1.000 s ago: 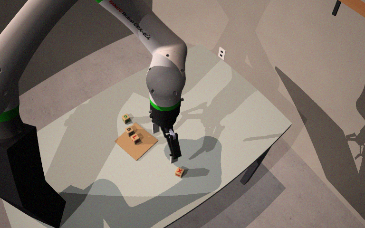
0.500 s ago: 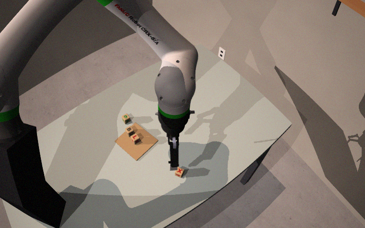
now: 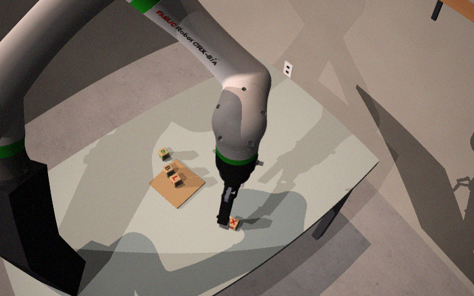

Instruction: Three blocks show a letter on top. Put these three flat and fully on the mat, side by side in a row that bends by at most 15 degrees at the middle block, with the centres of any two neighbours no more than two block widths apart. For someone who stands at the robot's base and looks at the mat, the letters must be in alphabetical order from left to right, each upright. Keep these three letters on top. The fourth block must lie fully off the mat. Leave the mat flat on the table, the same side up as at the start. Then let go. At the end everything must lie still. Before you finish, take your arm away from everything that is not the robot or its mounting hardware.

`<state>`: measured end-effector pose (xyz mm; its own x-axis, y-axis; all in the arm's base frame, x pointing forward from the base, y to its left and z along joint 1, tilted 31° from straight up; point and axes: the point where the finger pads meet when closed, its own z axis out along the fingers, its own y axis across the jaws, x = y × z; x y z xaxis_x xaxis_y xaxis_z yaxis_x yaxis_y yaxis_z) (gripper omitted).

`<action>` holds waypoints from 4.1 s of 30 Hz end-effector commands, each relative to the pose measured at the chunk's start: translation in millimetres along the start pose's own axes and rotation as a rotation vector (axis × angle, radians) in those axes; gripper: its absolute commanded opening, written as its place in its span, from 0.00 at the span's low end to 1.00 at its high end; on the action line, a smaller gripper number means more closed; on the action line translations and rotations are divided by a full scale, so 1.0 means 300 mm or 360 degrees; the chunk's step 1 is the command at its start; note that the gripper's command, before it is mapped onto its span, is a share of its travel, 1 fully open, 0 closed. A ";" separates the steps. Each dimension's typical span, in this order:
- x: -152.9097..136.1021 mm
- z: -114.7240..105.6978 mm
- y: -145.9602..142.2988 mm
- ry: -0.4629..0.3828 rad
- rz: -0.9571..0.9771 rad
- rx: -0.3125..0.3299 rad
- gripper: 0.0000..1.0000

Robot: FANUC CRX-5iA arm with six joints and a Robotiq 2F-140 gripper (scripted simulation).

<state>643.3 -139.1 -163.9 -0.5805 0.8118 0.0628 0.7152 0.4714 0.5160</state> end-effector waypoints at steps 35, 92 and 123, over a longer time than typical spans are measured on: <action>-0.039 -0.003 -0.026 0.0003 0.0231 0.0013 0.40; -0.039 0.155 -0.025 0.0004 0.0232 0.0013 0.40; -0.040 0.186 -0.025 0.0004 0.0232 0.0013 0.40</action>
<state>665.5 -133.7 -213.9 -0.4714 0.8709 0.1389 0.7952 0.3516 0.4940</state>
